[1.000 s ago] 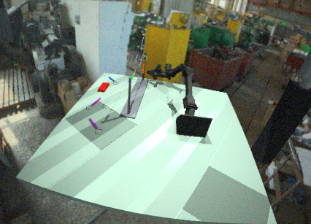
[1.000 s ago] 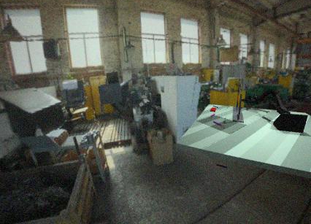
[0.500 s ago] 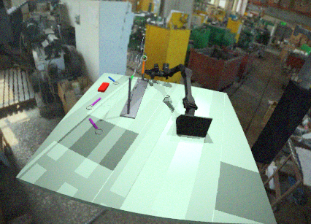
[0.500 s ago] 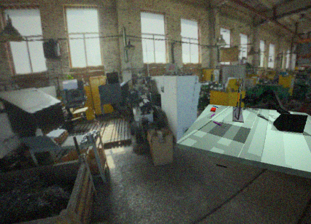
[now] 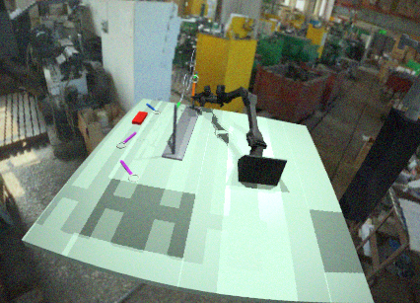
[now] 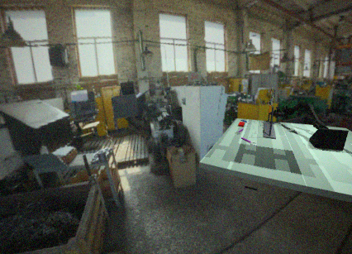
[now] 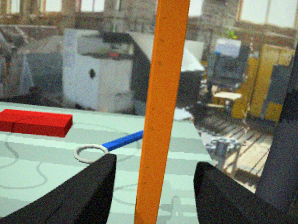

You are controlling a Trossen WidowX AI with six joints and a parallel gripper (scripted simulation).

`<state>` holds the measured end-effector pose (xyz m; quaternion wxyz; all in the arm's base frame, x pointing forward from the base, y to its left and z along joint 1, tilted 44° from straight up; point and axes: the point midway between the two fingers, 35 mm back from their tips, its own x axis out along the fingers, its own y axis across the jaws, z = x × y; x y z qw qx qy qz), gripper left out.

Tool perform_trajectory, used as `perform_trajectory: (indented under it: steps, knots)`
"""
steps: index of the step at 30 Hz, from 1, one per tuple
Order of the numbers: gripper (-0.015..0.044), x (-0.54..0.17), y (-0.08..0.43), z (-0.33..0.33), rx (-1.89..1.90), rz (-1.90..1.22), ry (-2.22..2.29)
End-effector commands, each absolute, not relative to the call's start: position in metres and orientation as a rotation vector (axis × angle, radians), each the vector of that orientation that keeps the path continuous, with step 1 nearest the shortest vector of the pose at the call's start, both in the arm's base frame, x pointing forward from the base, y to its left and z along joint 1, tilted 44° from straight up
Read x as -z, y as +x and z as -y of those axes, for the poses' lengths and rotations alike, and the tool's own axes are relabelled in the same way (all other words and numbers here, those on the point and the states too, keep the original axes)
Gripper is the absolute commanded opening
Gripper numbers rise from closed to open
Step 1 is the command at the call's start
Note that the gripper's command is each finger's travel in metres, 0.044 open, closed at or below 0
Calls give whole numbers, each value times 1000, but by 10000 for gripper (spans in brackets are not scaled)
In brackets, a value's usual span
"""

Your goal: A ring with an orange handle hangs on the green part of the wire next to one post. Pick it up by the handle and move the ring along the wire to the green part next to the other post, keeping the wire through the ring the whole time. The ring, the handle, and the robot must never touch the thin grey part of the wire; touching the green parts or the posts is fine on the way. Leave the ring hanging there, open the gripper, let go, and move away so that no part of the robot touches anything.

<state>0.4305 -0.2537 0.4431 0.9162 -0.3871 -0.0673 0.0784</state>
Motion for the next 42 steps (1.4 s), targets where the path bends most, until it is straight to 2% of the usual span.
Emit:
perform_trajectory:
  steps: [1, 34, 42]
  knots:
    - [160, -440, 439, 253, -163, 135, -794]
    - [160, -441, 452, 250, -162, 136, -794]
    - [-50, -441, 451, 249, -165, 137, -792]
